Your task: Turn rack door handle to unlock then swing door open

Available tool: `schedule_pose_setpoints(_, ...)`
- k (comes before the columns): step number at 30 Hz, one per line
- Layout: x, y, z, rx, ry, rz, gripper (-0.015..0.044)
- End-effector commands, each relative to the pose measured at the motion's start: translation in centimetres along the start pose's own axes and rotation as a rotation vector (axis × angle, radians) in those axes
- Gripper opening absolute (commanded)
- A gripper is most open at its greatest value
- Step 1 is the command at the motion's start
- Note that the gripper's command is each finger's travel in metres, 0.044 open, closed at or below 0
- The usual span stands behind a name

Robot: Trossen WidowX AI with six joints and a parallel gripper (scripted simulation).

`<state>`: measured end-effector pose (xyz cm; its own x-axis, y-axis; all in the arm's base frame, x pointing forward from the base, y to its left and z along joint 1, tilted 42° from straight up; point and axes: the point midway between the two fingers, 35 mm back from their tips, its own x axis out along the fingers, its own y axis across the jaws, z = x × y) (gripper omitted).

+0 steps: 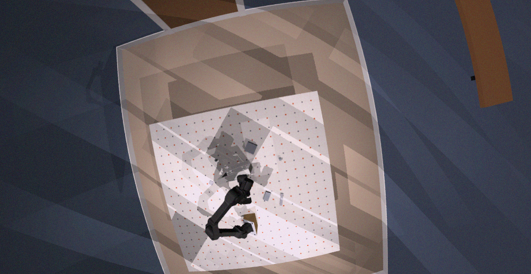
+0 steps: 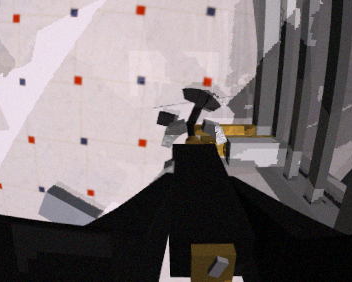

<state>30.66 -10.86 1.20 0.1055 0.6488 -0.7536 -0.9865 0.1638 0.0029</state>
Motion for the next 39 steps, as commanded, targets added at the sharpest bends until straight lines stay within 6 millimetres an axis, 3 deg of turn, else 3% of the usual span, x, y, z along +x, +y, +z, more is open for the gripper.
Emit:
schedule_pose_setpoints(1,0.0,0.6,0.3,0.108,-0.002,-0.004,0.0015)
schedule_pose_setpoints(16,0.0,3.7,1.8,0.407,-0.003,-0.002,0.0015)
schedule_pose_setpoints(39,0.1,7.6,6.1,0.832,-0.005,0.002,0.0015)
